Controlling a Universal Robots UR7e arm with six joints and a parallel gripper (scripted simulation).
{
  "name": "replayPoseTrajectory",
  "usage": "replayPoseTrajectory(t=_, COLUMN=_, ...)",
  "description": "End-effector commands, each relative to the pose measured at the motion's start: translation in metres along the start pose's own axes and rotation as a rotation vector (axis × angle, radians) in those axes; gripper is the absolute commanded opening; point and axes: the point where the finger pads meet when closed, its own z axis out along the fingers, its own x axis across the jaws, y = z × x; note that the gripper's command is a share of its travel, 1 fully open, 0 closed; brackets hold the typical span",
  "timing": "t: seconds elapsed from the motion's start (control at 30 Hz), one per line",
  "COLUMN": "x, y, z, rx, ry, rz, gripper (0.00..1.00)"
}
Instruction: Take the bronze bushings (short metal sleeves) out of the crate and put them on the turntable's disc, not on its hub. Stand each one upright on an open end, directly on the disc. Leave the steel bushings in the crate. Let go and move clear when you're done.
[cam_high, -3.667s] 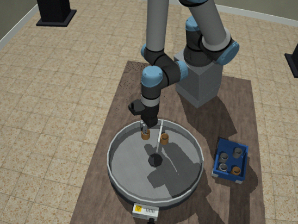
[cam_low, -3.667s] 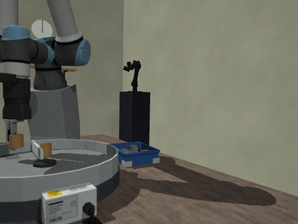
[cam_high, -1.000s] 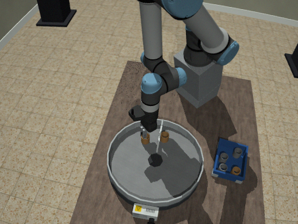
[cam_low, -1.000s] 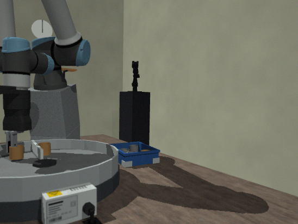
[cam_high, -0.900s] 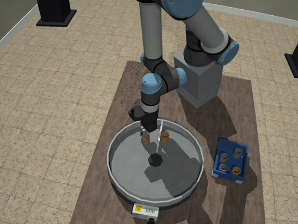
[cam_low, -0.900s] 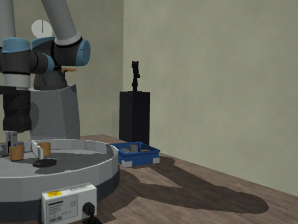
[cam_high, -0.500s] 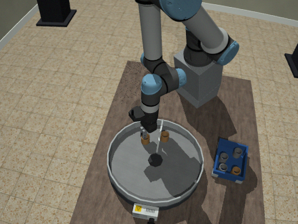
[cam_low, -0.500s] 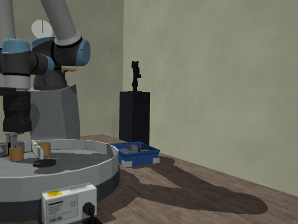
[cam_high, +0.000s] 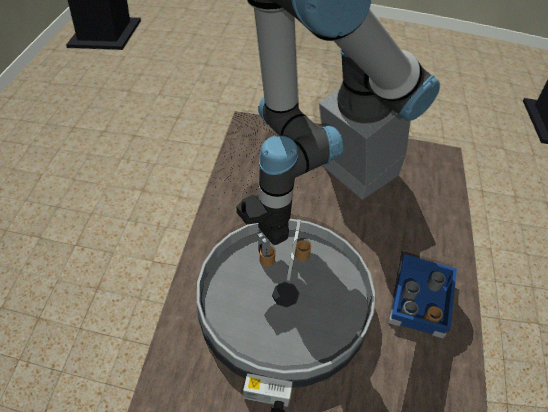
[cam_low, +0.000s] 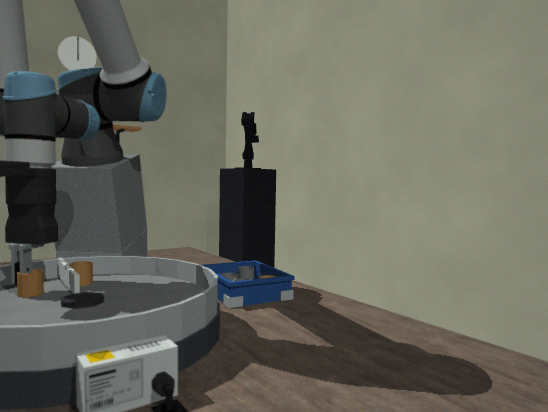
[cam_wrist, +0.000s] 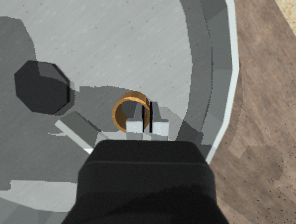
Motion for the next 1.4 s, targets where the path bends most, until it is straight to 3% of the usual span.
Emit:
replayPoseTrajectory(t=0.0, x=-0.0001, y=-0.0004, z=-0.0003, rx=0.001, ry=0.000, rz=0.000, gripper=0.00)
replayPoseTrajectory(t=0.77, x=-0.0001, y=-0.0004, z=-0.0003, rx=0.001, ry=0.000, rz=0.000, gripper=0.00)
replayPoseTrajectory(t=0.8, x=-0.0001, y=-0.0004, z=-0.0003, rx=0.001, ry=0.000, rz=0.000, gripper=0.38)
replayPoseTrajectory(t=1.37, x=-0.0001, y=-0.0004, z=-0.0003, rx=0.001, ry=0.000, rz=0.000, gripper=0.38)
